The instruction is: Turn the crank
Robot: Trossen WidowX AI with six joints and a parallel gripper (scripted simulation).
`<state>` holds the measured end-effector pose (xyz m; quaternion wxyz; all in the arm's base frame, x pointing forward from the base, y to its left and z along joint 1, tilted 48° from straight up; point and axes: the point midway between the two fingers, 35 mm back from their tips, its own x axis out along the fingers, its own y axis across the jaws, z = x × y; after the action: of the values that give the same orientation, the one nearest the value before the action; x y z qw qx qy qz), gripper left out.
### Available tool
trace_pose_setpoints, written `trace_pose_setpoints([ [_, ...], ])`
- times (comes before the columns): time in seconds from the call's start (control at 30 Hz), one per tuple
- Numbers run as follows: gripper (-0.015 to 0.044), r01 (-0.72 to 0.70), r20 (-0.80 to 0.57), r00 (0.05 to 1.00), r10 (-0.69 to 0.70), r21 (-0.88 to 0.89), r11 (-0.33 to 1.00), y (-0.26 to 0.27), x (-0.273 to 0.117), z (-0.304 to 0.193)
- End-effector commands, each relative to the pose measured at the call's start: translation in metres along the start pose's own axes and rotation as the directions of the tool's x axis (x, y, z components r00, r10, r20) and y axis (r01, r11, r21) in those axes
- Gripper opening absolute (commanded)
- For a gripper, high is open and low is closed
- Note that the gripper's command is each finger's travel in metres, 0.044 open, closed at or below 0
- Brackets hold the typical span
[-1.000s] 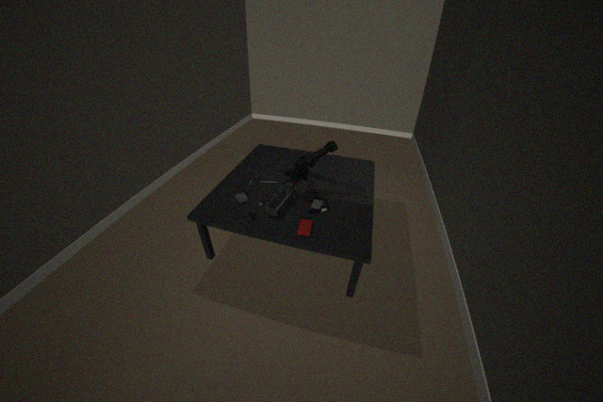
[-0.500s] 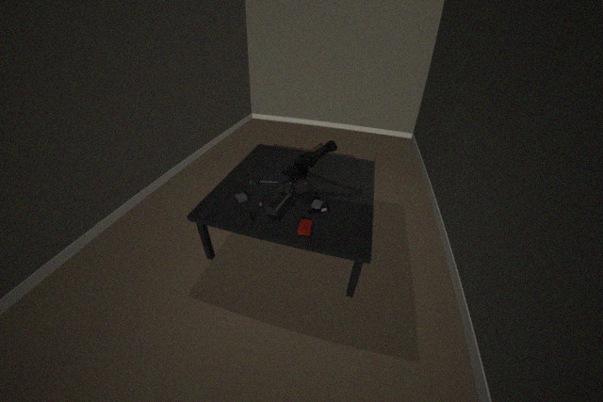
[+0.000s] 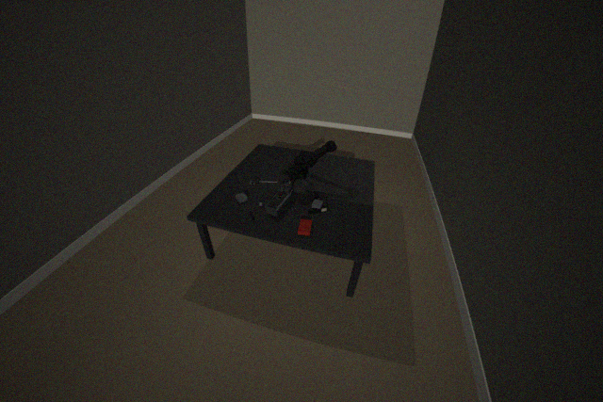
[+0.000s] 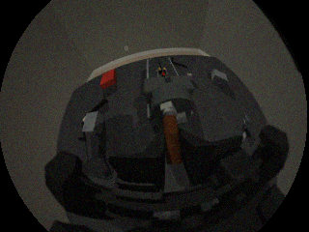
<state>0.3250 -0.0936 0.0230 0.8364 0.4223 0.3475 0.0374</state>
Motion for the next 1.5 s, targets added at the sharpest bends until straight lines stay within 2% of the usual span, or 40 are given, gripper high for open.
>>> trace_pose_setpoints([
  [0.0, 0.0000, 0.020, 0.012, 1.000, -0.020, 0.012, 1.000, -0.009, -0.003, 0.002],
  [1.47, 0.0000, 0.020, 0.013, 1.000, -0.020, 0.012, 1.000, -0.031, 0.002, -0.002],
])
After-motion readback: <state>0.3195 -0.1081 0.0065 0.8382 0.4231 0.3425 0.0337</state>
